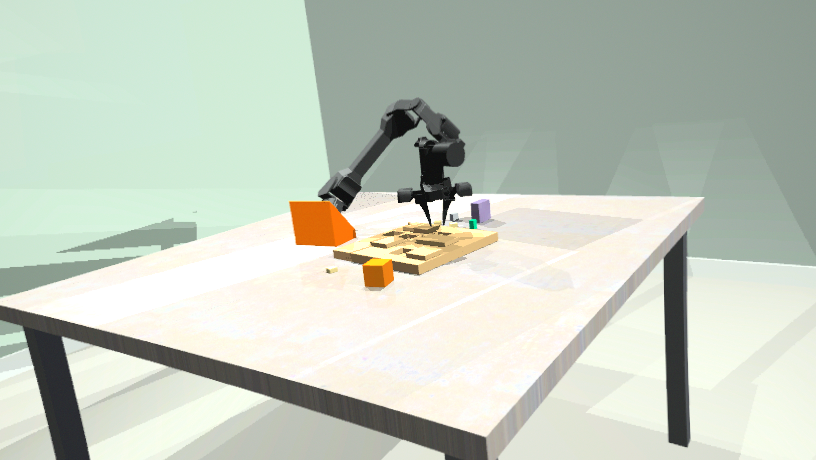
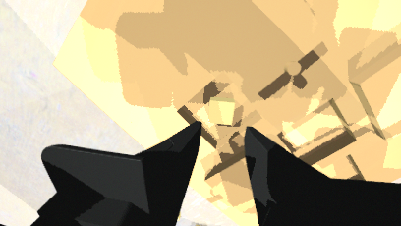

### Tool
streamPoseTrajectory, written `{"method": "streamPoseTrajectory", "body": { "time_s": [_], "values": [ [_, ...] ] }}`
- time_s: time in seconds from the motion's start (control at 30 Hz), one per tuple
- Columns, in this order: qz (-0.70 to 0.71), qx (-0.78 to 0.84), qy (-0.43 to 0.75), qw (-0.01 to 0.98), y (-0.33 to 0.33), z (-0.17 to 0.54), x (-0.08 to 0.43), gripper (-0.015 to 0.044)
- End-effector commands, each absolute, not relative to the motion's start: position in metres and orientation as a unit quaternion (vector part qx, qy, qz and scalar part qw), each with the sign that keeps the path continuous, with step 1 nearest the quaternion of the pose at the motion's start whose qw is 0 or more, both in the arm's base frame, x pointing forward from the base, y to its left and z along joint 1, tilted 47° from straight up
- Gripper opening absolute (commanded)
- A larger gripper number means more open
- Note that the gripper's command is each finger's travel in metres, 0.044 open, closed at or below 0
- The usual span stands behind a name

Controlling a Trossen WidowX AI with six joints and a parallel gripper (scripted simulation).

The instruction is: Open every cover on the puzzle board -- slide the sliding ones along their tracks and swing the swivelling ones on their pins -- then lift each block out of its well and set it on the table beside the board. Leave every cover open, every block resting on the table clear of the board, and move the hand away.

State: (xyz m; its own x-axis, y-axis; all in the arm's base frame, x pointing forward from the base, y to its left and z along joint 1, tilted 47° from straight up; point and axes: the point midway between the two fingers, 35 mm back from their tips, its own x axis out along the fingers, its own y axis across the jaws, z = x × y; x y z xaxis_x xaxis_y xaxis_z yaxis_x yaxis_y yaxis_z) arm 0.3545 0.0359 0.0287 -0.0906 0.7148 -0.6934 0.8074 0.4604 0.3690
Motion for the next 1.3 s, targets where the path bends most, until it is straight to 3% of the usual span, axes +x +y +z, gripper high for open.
{"method": "streamPoseTrajectory", "body": {
  "time_s": [0.0,1.27],
  "values": [
    [-0.053,0.519,0.735,0.432,0.036,0.029,0.355,0.0144],
    [-0.053,0.519,0.735,0.432,0.056,0.012,0.354,0.0144]
  ]
}}
